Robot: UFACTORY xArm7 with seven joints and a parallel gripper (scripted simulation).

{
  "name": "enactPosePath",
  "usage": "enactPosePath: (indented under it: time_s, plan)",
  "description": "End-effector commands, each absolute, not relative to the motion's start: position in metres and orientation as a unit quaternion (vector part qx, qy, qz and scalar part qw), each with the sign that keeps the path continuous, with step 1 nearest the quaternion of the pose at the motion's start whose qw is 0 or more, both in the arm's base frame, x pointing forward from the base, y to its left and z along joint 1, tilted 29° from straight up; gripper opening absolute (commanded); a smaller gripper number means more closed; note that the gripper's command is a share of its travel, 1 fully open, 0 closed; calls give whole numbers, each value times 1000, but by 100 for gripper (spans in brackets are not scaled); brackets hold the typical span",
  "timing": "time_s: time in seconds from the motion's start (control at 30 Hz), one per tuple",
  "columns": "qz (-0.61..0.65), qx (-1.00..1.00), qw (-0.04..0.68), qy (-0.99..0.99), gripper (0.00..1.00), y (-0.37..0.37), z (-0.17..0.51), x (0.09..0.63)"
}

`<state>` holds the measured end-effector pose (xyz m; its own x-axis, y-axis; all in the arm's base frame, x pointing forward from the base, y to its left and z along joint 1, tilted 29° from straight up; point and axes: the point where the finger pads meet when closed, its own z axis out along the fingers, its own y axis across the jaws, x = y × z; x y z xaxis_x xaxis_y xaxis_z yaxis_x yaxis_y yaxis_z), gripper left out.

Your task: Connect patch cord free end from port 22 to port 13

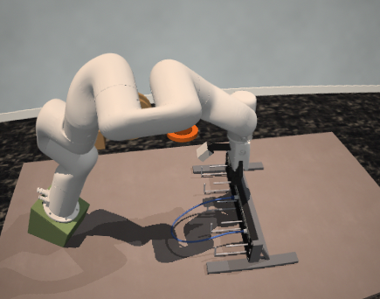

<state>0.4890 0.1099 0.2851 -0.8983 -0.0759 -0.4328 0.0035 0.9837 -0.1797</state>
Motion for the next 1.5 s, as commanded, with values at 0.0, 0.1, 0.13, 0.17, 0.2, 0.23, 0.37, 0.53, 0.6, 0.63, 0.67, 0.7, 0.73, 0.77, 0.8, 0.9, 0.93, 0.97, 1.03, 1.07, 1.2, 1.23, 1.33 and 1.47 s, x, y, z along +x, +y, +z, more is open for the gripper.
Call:
enactPosePath:
  time_s: [0.0, 0.1, 0.13, 0.17, 0.2, 0.23, 0.37, 0.53, 0.6, 0.63, 0.67, 0.7, 0.73, 0.77, 0.8, 0.9, 0.93, 0.97, 1.03, 1.07, 1.2, 1.23, 1.33, 1.47]
  plan:
    - [-87, -19, 226, 970, 38, 111, 288, 489]
    - [-87, -19, 226, 970, 0, 111, 288, 489]
    - [-87, -19, 226, 970, 0, 111, 288, 489]
    - [-87, -19, 226, 970, 0, 111, 288, 489]
    - [-87, -19, 226, 970, 0, 111, 288, 489]
    - [-87, -19, 226, 970, 0, 111, 288, 489]
    - [-87, -19, 226, 970, 0, 111, 288, 489]
    - [-87, -19, 226, 970, 0, 111, 288, 489]
    - [-87, -19, 226, 970, 0, 111, 288, 489]
    - [-87, -19, 226, 970, 0, 111, 288, 489]
    - [-87, -19, 226, 970, 0, 111, 288, 489]
    - [-87, -19, 226, 970, 0, 111, 288, 489]
    - [-87, -19, 226, 970, 0, 111, 288, 489]
    - [-87, -19, 226, 970, 0, 111, 288, 489]
    - [-87, -19, 226, 970, 0, 111, 288, 489]
    - [-87, -19, 226, 970, 0, 111, 288, 489]
    - [-87, -19, 226, 970, 0, 111, 288, 489]
    - [-87, -19, 226, 970, 0, 111, 288, 489]
    - [-87, -19, 226, 970, 0, 111, 288, 489]
    - [-87, -19, 226, 970, 0, 111, 288, 489]
    - [-87, -19, 226, 970, 0, 111, 288, 489]
    - [-87, -19, 226, 970, 0, 111, 288, 489]
    - [-87, -19, 226, 970, 0, 111, 288, 489]
    - [-87, -19, 226, 970, 0, 111, 288, 489]
